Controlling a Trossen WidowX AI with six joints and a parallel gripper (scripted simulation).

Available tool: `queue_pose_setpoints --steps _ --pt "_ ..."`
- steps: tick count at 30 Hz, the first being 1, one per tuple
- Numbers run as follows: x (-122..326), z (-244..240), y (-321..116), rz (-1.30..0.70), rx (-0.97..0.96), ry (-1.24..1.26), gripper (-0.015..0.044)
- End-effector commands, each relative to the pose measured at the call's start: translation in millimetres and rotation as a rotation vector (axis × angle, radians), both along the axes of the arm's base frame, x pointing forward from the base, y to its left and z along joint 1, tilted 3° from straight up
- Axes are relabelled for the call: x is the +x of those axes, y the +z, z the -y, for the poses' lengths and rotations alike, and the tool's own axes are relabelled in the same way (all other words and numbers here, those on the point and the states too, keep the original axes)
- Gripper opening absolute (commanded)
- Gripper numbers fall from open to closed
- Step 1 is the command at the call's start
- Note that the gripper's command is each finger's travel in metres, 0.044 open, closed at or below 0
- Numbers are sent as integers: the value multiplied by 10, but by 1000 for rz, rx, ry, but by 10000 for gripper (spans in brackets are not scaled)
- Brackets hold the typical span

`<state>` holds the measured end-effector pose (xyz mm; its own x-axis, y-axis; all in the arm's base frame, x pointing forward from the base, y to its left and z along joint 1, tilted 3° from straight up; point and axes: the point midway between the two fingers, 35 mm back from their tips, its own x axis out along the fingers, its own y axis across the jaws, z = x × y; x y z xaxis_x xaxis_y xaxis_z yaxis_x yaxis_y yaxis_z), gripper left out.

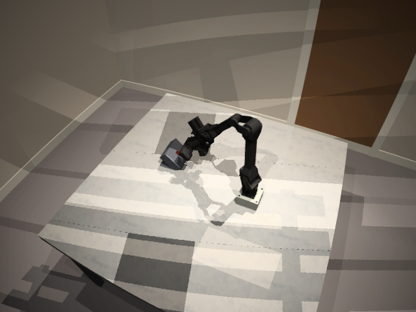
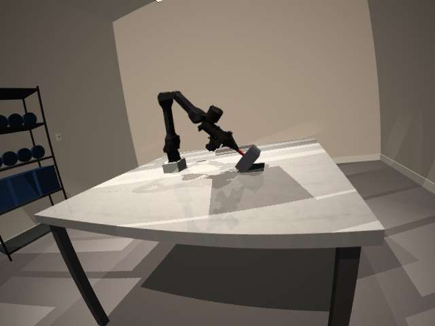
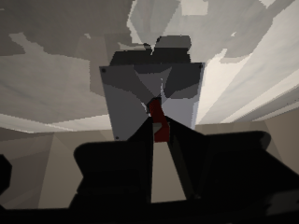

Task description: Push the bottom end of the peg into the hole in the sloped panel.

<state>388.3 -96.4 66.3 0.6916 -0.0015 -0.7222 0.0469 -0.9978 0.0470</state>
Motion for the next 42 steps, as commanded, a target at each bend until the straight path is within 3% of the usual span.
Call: queue_pose_setpoints --steps 1,36,42 --pt "32 14 10 7 -3 -6 0" --pt "85 6 -82 -1 0 0 0" --pt "85 6 -82 -1 0 0 157"
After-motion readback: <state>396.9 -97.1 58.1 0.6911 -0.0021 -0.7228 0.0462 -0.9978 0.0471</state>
